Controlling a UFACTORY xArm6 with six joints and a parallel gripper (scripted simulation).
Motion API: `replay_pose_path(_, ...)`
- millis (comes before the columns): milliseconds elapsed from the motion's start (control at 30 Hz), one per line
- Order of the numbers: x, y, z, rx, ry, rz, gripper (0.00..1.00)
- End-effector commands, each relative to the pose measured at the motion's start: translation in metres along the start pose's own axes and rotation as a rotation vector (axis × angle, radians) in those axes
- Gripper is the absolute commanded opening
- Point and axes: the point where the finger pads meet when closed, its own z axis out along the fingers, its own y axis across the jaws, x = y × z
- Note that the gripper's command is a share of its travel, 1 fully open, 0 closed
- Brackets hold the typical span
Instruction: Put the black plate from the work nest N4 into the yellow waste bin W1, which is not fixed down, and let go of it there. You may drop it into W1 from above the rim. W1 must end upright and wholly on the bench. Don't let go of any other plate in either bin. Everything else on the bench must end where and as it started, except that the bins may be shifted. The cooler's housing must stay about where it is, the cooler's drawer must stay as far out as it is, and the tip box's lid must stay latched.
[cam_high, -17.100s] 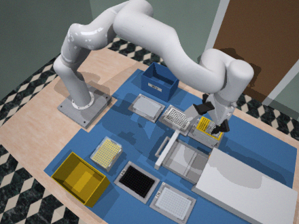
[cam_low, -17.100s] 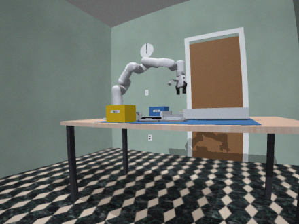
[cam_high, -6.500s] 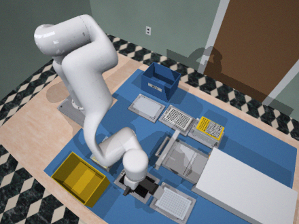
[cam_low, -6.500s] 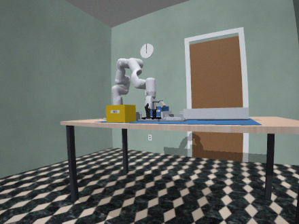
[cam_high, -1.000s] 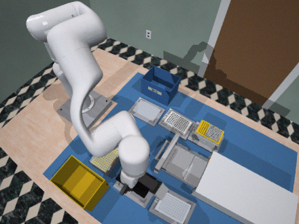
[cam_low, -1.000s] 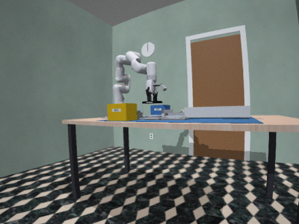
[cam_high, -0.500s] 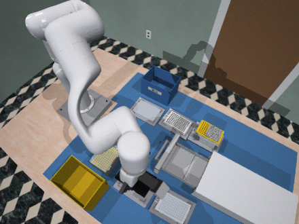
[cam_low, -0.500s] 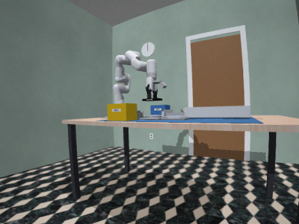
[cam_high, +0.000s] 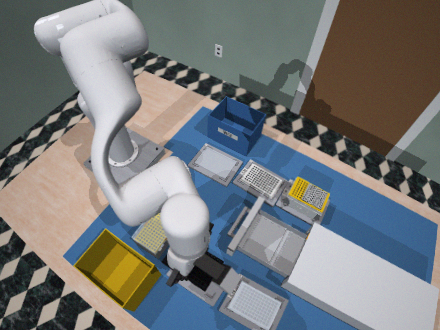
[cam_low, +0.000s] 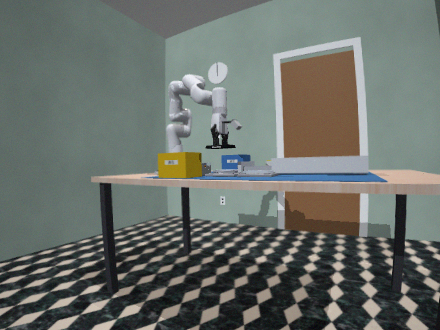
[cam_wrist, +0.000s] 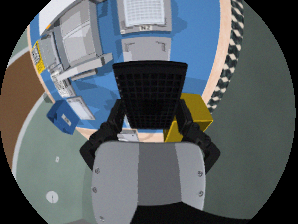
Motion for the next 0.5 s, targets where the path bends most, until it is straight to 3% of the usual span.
replay_pose_path(0,-0.008,0.007,-0.002,-0.002,0.005,0.000,0.00)
replay_pose_path(467,-0.034,0.026,-0.002,-0.002,0.005,0.000,0.00)
